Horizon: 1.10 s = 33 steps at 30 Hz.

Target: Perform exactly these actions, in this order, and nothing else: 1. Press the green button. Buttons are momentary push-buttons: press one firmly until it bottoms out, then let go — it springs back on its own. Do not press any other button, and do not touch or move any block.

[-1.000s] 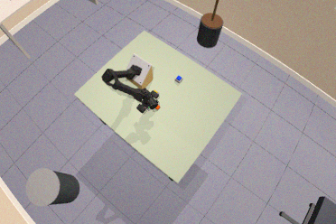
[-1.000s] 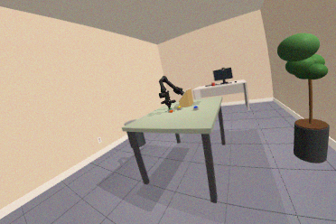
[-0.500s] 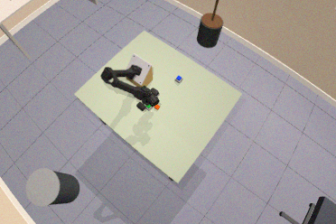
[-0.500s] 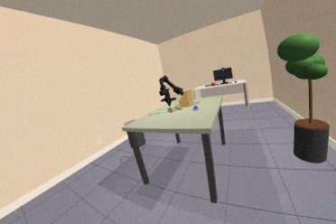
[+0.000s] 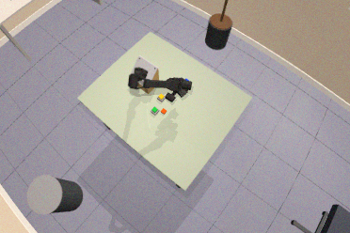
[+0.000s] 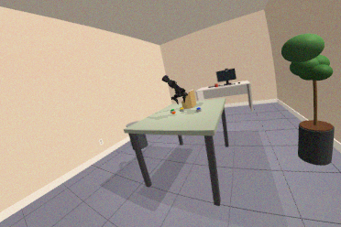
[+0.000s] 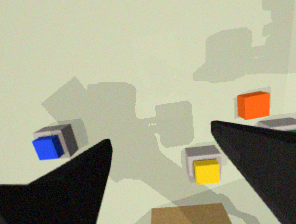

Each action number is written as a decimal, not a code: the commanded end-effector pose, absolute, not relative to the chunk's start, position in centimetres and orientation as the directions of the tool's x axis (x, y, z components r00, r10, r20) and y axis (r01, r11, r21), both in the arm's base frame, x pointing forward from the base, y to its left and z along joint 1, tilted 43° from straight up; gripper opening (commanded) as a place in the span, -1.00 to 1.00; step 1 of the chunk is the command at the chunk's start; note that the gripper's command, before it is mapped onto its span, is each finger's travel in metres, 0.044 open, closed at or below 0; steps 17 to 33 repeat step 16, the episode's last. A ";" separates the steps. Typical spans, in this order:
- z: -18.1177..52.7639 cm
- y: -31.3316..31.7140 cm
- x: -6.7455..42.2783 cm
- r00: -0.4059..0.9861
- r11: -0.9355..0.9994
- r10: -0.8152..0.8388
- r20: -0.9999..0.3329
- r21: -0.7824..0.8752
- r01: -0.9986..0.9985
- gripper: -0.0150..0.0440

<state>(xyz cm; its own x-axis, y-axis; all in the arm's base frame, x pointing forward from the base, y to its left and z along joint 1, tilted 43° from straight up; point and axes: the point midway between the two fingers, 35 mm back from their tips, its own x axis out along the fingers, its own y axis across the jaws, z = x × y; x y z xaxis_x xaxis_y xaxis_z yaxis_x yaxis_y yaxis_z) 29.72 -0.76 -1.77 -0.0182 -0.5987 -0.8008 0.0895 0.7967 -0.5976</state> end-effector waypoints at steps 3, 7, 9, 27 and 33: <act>-7.4 7.6 29.0 -0.046 0.780 -0.619 -0.784 -0.620 0.085 0.86; -11.2 12.3 26.8 -0.048 0.750 -0.654 -0.755 -0.655 0.094 0.86; -12.0 13.2 26.2 -0.047 0.741 -0.663 -0.747 -0.664 0.097 0.86; -12.1 13.2 26.1 -0.047 0.741 -0.664 -0.746 -0.665 0.097 0.86; -12.1 13.2 26.1 -0.047 0.741 -0.664 -0.746 -0.665 0.097 0.86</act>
